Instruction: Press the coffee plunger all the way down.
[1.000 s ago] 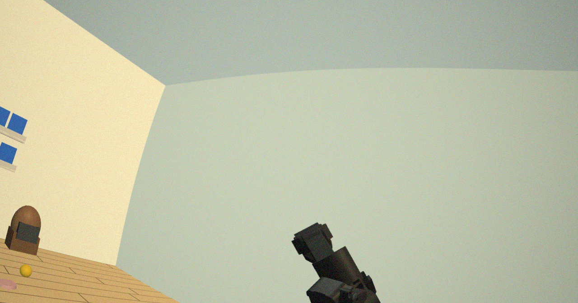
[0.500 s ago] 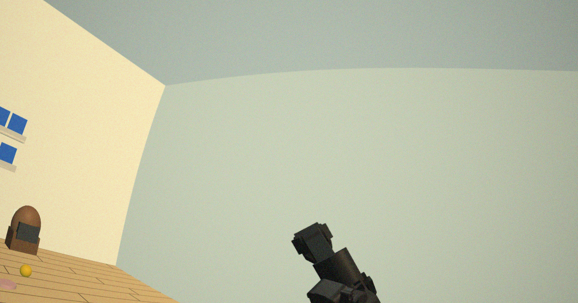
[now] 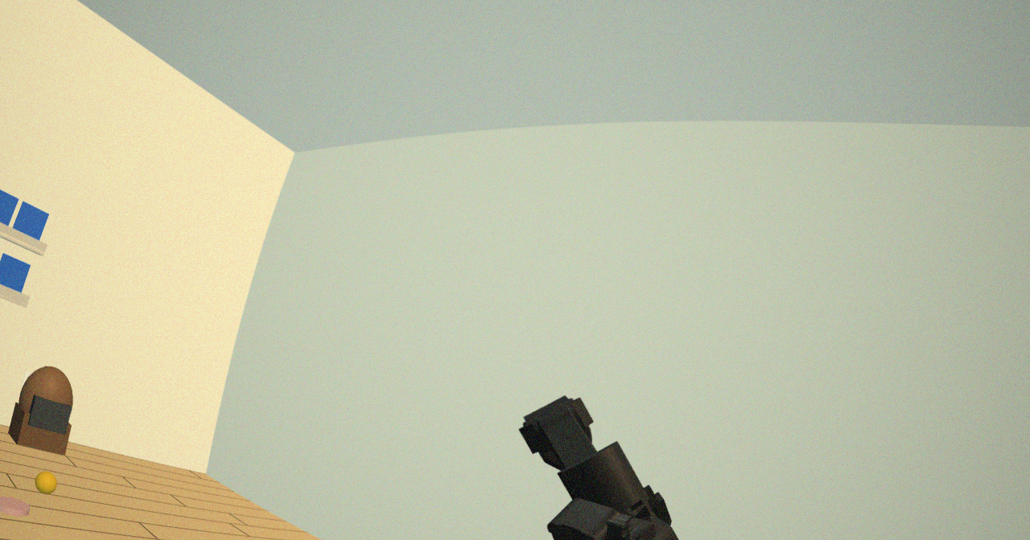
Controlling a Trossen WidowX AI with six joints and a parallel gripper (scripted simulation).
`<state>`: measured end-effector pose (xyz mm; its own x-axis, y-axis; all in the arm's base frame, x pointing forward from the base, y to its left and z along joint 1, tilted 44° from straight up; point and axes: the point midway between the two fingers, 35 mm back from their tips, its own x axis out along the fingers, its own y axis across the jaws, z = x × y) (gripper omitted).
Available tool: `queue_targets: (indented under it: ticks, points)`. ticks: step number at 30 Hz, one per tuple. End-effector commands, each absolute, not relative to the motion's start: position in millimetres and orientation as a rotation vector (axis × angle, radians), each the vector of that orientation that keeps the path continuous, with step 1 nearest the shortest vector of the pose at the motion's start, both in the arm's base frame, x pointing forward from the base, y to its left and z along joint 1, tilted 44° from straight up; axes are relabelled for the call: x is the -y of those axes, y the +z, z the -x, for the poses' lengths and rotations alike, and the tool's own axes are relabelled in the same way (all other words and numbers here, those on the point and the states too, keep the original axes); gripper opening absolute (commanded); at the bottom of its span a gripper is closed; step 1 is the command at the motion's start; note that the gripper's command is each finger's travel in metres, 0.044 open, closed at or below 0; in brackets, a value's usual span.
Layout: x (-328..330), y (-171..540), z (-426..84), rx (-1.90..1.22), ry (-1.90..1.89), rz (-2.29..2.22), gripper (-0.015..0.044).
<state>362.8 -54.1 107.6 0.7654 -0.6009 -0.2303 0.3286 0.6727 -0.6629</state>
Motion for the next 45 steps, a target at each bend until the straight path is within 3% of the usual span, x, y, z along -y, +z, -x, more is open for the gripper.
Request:
queue_targets:
  ticks: [1, 17, 29, 45]
  points:
    - [58.4, 102.4, -361.3, -0.482, -0.556, 0.651, 0.0122]
    - [54.3, 107.2, -362.8, -0.461, -0.545, 0.642, 0.0122]
    - [54.3, 107.2, -362.8, -0.461, -0.545, 0.642, 0.0437]
    - [-1.7, 161.3, -342.2, -0.487, -0.552, 0.65, 0.044]
